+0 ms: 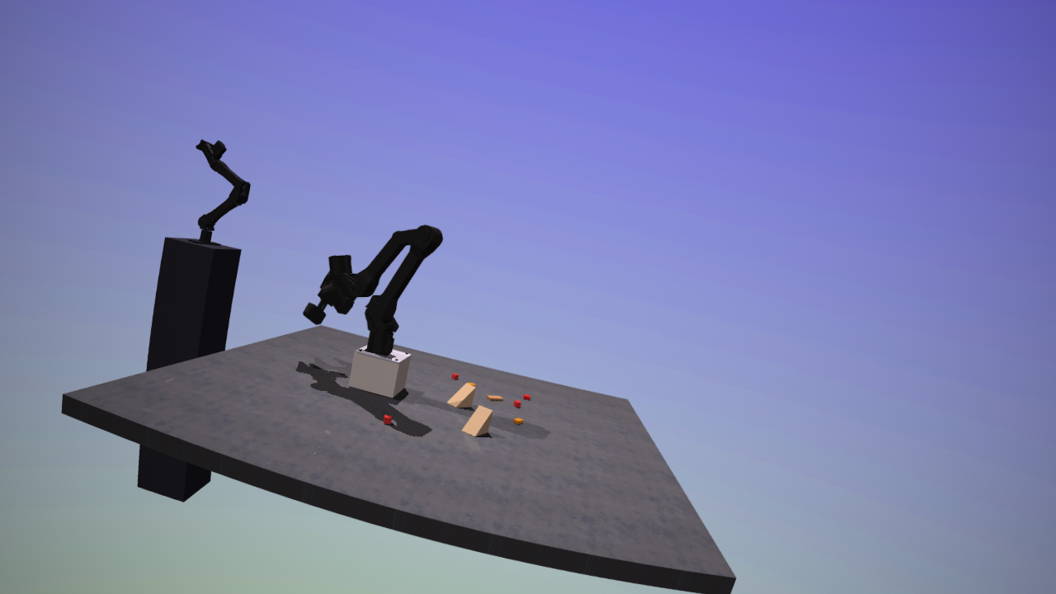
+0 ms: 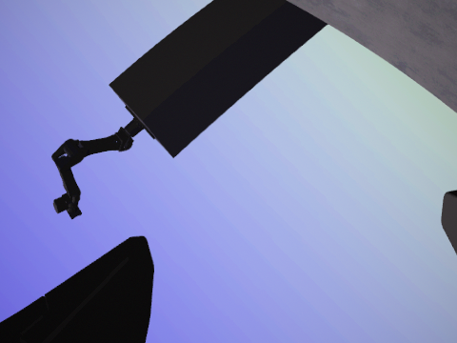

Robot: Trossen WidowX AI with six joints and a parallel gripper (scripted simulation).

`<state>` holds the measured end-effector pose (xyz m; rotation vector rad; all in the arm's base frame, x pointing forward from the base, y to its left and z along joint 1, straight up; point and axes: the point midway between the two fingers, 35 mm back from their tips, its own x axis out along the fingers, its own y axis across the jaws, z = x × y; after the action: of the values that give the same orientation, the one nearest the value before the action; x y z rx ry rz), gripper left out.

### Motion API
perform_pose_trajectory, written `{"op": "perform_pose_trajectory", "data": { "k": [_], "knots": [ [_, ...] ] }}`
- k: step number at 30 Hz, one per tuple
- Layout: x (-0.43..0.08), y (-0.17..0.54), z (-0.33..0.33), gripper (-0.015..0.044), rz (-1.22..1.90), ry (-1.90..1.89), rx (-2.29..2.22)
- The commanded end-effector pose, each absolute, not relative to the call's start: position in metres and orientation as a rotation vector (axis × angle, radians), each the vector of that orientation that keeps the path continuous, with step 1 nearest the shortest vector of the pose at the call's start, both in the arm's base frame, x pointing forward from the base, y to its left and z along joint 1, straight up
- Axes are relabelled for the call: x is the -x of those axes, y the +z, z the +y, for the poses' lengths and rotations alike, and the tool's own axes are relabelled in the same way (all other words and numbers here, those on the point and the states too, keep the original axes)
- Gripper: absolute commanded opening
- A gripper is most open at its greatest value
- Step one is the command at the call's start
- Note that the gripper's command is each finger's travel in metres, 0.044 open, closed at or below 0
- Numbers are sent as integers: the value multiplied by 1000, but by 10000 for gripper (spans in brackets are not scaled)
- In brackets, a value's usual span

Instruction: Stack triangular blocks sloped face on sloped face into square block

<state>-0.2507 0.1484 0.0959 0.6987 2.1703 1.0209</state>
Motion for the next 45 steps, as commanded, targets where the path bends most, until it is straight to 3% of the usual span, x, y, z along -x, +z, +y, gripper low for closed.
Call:
{"op": "perform_pose_trajectory", "data": {
  "k": [1,10,18,26,34,38,45],
  "knots": [
    [250,96,151,426,2157,1026,-700],
    [189,85,256,440,1541,1105,-615],
    [120,82,315,440,1271,993,-509],
    [7,70,351,440,993,820,-216],
    [-126,58,339,440,901,578,88],
    [-168,55,323,440,902,504,203],
    [-269,48,255,440,967,330,495]
  ]
}}
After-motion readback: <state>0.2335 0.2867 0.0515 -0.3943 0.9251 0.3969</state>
